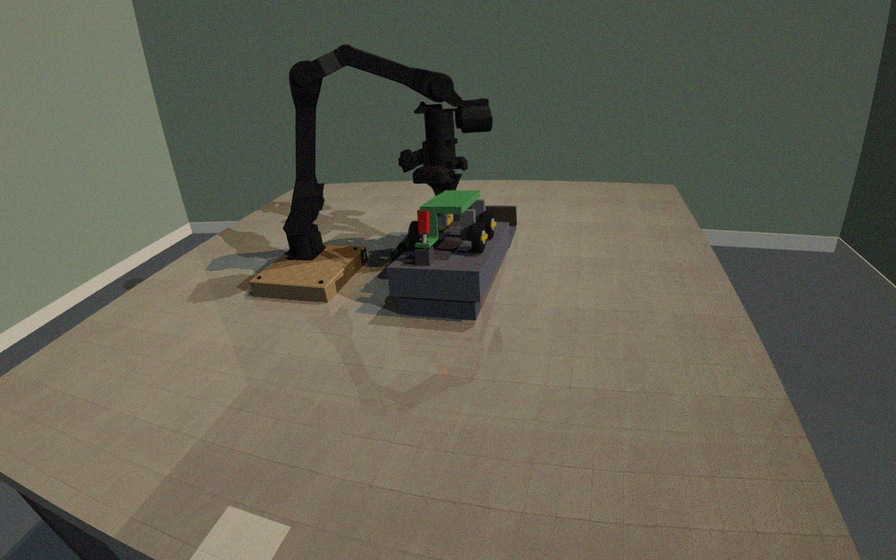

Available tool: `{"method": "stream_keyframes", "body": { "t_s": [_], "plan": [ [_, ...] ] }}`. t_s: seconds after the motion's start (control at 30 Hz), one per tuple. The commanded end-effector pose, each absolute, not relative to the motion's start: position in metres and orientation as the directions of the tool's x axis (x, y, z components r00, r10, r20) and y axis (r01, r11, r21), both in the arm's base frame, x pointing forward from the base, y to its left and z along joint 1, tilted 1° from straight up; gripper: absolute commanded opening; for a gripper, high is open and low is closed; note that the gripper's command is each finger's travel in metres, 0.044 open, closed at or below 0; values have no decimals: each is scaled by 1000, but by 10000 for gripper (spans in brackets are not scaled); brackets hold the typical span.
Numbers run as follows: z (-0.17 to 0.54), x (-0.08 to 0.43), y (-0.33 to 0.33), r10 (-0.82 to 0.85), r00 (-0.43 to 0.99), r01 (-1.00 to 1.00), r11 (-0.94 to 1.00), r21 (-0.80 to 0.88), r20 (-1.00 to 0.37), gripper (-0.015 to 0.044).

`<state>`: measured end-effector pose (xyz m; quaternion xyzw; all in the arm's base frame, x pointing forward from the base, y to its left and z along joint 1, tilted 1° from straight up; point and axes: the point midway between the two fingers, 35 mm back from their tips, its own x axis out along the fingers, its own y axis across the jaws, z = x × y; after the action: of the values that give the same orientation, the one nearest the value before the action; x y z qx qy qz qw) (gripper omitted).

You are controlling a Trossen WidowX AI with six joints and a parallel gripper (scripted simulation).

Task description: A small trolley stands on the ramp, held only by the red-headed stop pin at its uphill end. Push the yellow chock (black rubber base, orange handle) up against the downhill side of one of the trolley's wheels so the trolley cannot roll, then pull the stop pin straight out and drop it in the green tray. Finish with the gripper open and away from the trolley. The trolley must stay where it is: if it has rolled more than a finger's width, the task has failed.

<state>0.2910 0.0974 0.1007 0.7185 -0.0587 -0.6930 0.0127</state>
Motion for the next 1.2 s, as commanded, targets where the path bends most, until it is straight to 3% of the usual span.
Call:
{"method": "stream_keyframes", "body": {
  "t_s": [0.0, 0.7, 0.93, 1.17],
  "plan": [
    [101, 290, 92, -108, 33, -63, -992, 106, -994, 0],
    [103, 291, 86, -101, 34, -65, -993, 99, -994, 0],
    [103, 291, 86, -101, 34, -65, -993, 99, -994, 184],
    [115, 291, 87, -105, 33, -64, -993, 103, -994, 190]
  ]
}}
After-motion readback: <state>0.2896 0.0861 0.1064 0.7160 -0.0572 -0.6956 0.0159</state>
